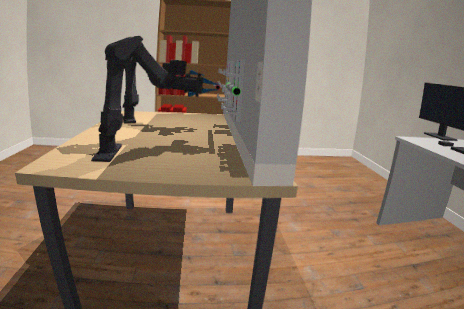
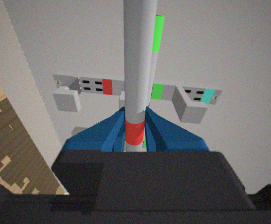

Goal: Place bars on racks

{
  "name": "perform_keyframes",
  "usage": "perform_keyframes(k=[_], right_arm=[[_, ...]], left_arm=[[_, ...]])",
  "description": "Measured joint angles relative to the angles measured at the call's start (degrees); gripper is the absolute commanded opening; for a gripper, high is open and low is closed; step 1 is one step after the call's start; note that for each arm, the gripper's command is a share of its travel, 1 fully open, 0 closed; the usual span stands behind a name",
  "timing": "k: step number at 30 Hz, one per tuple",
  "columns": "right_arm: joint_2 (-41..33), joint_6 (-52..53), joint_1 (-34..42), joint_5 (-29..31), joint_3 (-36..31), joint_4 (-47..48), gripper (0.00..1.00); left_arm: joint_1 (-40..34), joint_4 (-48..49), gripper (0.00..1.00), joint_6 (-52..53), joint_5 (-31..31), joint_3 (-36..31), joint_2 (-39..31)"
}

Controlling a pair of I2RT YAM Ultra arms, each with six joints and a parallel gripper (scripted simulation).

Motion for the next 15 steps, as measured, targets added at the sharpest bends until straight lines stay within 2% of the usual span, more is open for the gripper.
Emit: perform_keyframes(k=[15], right_arm=[[0.00, 0.00, 0.00, -0.02, -0.76, 0.90, 0.00]], left_arm=[[2.47, 0.00, 1.00, 0.00, 2.47, -0.52, -0.59]])
